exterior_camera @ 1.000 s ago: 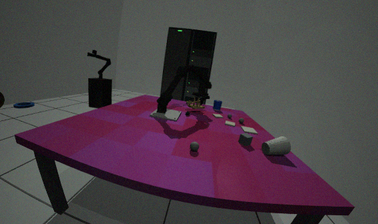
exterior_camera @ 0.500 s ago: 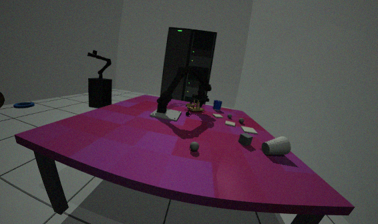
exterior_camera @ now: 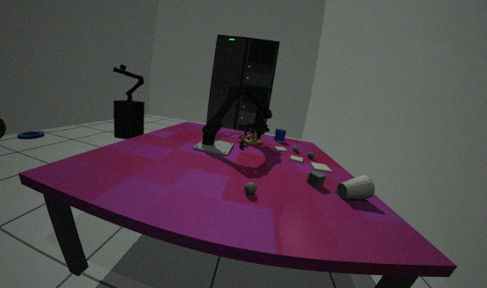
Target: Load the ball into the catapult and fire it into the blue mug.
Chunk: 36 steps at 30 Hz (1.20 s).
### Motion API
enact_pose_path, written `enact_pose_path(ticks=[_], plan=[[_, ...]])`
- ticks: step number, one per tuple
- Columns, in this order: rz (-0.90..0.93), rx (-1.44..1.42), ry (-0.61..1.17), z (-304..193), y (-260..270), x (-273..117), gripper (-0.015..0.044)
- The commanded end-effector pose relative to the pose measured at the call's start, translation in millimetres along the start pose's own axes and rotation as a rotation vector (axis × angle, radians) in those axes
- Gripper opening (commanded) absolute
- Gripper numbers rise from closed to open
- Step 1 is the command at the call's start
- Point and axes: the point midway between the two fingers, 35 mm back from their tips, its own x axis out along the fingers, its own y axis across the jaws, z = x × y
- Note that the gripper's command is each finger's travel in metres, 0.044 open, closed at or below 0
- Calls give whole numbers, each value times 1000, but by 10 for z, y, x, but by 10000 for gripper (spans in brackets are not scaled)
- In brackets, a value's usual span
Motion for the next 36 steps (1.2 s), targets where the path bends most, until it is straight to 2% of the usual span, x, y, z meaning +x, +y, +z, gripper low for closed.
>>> enact_pose_path(ticks=[1, 11, 14, 20, 21, 22, 26, 30, 33, 34, 36], plan=[[0, 0, -1, 2, 0, -6, 105], [0, 0, -1, 6, 0, -26, 368], [0, 0, -2, 42, 1, -311, 440], [0, 0, -2, 5, 0, -984, 440], [0, 0, -2, 1, 0, -1004, 440], [0, -5, 1, 43, 3, -811, 440], [0, -5, -2, 44, 3, -836, 440], [1, -12, -46, 12, -1, -1316, 440], [1, -13, -56, -5, -2, -1414, 440], [1, -4, -35, 18, -6, -1250, 414], [1, 38, -33, -56, -94, -1225, 361]])
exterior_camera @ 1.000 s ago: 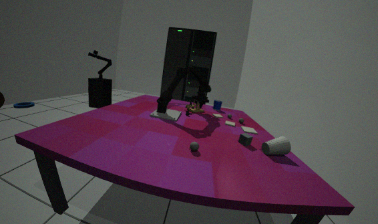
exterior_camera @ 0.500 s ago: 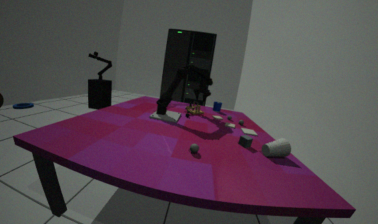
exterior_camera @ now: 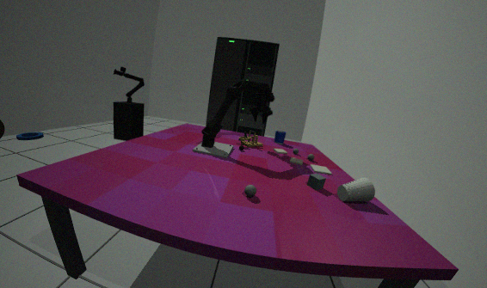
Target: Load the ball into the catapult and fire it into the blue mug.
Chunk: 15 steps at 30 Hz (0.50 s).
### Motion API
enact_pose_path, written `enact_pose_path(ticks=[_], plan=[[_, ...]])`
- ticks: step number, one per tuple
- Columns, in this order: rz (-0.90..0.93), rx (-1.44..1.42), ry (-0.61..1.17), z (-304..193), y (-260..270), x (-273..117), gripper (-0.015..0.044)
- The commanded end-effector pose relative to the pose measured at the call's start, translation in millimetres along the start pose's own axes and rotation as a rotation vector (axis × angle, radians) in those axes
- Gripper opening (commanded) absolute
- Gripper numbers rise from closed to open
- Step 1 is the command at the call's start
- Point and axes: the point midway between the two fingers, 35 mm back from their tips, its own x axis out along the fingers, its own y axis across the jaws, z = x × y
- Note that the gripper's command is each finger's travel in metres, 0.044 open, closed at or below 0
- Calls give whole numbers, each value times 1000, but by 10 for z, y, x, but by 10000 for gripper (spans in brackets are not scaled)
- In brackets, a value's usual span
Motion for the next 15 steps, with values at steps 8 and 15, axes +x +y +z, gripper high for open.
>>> enact_pose_path(ticks=[8, 15], plan=[[-15, 292, 40, -644, -535, 289, 300], [-26, 514, 52, -1271, -788, 560, 300]])
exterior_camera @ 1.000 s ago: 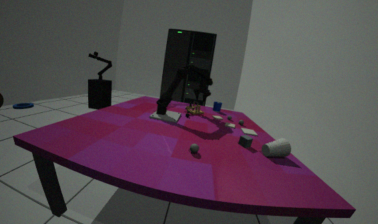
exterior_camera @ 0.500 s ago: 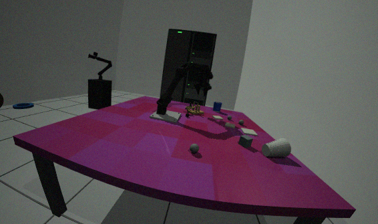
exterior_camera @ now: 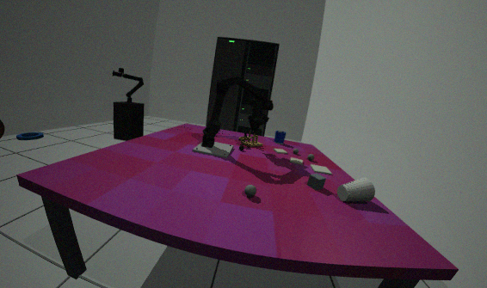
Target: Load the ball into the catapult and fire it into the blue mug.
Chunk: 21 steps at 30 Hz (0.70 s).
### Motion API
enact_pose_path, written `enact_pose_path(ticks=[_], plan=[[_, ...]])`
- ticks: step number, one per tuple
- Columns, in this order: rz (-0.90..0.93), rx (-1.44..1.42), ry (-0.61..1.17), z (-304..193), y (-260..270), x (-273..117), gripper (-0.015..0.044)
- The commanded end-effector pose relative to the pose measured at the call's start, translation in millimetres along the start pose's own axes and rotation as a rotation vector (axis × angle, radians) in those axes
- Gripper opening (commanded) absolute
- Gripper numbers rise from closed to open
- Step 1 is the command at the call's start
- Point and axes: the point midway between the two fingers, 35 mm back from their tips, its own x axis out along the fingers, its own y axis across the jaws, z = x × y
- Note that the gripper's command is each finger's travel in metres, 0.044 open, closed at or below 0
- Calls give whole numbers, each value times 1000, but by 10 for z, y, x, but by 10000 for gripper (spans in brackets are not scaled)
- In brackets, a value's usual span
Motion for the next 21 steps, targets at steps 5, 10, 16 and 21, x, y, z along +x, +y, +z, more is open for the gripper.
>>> enact_pose_path(ticks=[5, 10, 16, 21], plan=[[-9, 236, 7, -566, -428, 375, 300], [-12, 314, 11, -779, -539, 527, 300], [-12, 314, 11, -787, -519, 540, 300], [-12, 314, 11, -789, -521, 681, 300]])
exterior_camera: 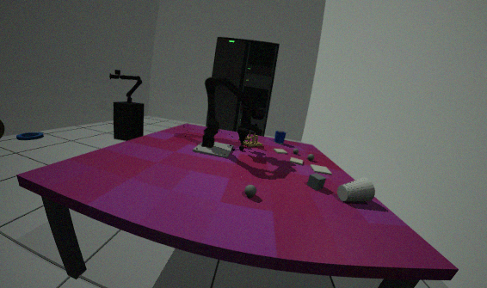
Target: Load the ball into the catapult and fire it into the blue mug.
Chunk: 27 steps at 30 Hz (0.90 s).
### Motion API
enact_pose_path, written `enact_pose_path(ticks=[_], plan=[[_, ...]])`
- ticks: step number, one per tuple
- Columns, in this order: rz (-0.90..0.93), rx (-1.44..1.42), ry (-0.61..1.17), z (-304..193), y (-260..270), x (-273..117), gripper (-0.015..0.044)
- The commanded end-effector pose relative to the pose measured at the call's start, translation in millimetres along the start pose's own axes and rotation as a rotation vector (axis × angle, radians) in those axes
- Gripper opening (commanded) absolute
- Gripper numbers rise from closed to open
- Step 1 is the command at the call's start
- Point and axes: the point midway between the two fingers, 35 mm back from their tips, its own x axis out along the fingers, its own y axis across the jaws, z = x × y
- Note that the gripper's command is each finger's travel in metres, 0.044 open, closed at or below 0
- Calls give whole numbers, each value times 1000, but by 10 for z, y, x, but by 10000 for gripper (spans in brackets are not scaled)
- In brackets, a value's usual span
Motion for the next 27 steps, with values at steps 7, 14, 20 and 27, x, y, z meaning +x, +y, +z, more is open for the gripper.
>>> enact_pose_path(ticks=[7, 14, 20, 27], plan=[[-4, 5, -2, 6, -4, 153, 300], [-4, 5, -2, 9, -2, 268, 300], [-4, 5, -2, 7, -2, 365, 300], [-4, 5, -2, 3, -4, 437, 274]])
